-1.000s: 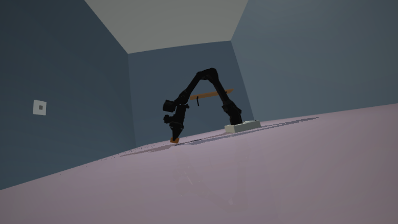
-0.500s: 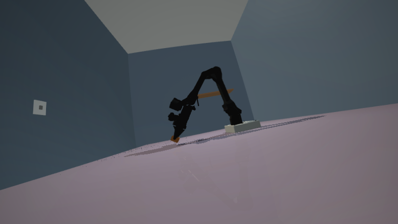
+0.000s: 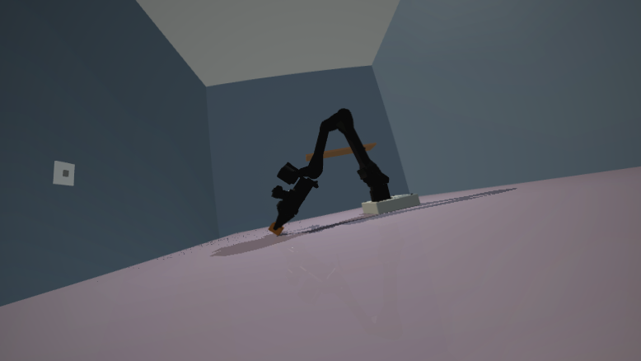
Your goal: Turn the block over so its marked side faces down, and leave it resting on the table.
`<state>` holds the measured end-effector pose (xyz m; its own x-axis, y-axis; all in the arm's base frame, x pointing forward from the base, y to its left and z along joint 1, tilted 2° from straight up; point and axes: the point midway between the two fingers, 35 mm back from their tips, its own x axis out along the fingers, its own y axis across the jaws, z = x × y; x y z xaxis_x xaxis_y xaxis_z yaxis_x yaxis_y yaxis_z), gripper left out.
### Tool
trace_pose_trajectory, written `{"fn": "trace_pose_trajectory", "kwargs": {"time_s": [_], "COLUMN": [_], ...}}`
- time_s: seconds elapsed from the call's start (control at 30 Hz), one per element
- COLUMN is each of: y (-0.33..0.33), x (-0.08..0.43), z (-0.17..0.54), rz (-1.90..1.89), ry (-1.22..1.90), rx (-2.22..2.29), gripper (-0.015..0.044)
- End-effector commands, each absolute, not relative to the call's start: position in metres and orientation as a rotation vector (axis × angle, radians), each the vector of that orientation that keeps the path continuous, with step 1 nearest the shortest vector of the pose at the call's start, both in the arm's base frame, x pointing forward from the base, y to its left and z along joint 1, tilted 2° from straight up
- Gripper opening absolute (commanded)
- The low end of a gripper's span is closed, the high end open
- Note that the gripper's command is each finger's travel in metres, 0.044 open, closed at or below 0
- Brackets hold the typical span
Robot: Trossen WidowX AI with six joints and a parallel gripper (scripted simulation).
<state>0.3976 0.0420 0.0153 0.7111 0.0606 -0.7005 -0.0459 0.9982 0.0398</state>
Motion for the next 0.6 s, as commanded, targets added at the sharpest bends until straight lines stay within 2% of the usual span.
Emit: {"fn": "trace_pose_trajectory", "kwargs": {"time_s": [0.0,0.57], "y": [0.0420,0.0420], "x": [0.3981,0.3922], "z": [0.0069,-0.0025], "rz": [0.053,0.049], "ry": [0.740,0.496], "rx": [0.019,0.026], "gripper": [0.0000,0.0000]}}
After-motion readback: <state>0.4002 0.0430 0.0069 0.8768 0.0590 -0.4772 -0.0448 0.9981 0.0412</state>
